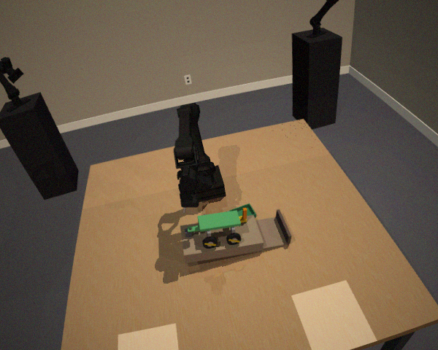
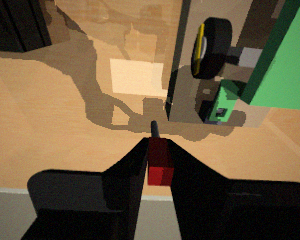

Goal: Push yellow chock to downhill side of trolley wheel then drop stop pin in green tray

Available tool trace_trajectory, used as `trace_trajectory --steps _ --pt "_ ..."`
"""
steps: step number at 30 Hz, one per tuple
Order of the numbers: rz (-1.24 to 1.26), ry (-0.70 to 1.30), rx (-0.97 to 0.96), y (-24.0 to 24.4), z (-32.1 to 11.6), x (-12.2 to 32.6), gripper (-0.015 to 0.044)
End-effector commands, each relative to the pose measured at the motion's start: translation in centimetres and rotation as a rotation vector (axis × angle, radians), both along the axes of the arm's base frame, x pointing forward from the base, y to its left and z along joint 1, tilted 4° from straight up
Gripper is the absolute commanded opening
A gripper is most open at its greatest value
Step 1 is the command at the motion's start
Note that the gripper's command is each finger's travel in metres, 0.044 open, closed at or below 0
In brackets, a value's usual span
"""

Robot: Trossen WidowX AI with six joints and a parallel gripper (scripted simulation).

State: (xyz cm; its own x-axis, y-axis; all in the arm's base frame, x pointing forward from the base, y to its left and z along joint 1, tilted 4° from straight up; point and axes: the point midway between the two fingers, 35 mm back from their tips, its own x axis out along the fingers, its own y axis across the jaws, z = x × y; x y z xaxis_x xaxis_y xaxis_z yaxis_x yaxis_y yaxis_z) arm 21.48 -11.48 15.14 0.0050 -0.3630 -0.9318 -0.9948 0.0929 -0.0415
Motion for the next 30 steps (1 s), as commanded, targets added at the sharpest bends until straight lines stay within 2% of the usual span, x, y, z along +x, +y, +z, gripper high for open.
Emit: trace_trajectory --steps 1,30 --pt "-0.002 0.005 -0.004 1.1 -0.3 0.0 0.0000" --pt "-0.002 0.005 0.007 12.2 -3.0 1.4 0.0000"
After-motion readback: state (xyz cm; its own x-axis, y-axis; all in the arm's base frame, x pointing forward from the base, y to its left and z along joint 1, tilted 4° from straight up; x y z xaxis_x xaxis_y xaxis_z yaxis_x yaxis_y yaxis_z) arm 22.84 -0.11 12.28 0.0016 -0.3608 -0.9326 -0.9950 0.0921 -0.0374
